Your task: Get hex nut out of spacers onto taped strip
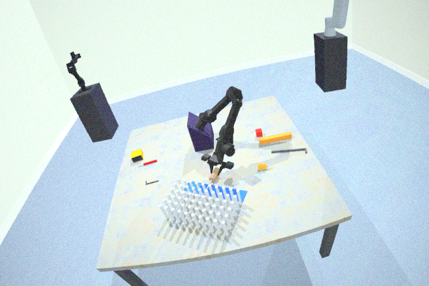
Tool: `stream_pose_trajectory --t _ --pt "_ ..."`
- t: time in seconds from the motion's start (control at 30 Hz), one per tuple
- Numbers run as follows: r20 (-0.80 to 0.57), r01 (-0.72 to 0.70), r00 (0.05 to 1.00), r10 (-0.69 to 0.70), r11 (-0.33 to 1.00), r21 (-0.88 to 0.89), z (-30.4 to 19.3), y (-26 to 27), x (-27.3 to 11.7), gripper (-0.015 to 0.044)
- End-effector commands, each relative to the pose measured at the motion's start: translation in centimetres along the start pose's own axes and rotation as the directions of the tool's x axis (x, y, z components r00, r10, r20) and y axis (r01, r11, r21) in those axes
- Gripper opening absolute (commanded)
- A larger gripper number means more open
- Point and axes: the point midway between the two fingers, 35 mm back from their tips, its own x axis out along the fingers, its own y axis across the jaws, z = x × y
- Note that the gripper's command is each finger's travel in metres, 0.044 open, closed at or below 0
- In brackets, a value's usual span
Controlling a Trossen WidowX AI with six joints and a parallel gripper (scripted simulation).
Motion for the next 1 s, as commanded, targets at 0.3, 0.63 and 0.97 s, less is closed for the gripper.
stream_pose_trajectory --t 0.3,0.63,0.97 --pt "0.004 0.002 1.0 -0.002 1.0 0.004 -0.8 -0.1 -0.4 0.0" --pt "0.004 0.002 1.0 -0.002 1.0 0.005 -1.4 -0.1 -0.8 0.0" --pt "0.003 0.002 1.0 -0.002 1.0 0.005 -2.0 -0.1 -1.1 0.0"
